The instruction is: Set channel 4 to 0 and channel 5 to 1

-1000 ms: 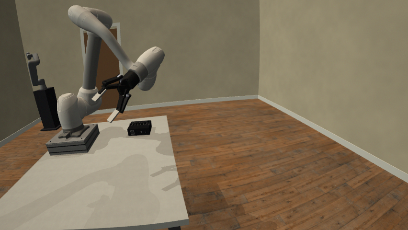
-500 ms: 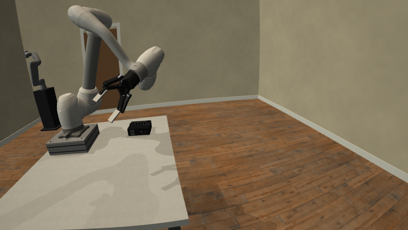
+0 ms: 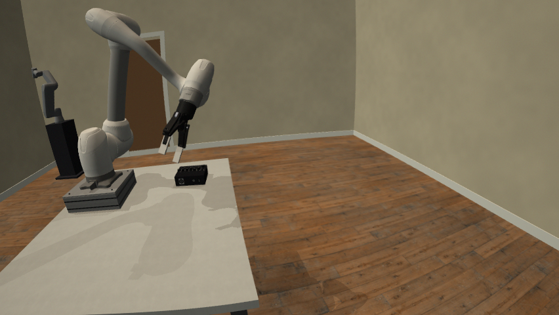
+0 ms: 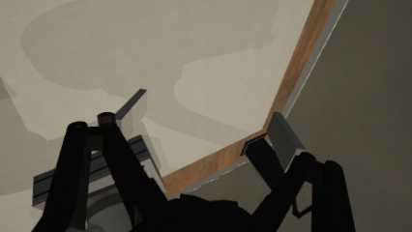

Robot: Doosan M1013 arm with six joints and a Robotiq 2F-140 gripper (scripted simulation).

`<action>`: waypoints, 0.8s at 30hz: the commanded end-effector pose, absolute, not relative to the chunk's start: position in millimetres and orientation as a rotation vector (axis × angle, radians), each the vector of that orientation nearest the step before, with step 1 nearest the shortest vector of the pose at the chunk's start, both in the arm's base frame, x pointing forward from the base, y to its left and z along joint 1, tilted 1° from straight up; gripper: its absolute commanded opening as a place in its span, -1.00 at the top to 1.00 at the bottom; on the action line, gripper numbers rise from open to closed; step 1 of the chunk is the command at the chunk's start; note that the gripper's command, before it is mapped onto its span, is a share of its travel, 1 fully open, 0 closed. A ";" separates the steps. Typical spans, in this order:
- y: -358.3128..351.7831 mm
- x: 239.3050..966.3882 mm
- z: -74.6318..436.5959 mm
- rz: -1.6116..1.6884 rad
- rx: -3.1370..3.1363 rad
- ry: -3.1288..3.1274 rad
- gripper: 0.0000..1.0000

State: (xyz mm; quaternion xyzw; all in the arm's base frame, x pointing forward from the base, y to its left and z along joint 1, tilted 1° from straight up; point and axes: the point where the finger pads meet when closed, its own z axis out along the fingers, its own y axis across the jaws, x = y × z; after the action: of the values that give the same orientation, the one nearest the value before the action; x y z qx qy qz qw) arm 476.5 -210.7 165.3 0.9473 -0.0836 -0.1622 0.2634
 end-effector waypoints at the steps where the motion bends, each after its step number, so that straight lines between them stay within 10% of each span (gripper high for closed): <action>1: -141.9 484.5 143.7 -0.359 2.699 -0.151 -1.00; 24: 130.0 475.0 110.8 -0.010 3.158 0.107 -1.00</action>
State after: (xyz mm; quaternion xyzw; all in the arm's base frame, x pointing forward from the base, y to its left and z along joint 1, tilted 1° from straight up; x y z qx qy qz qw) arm 477.9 100.1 112.0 0.9994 0.0258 -0.0173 0.0146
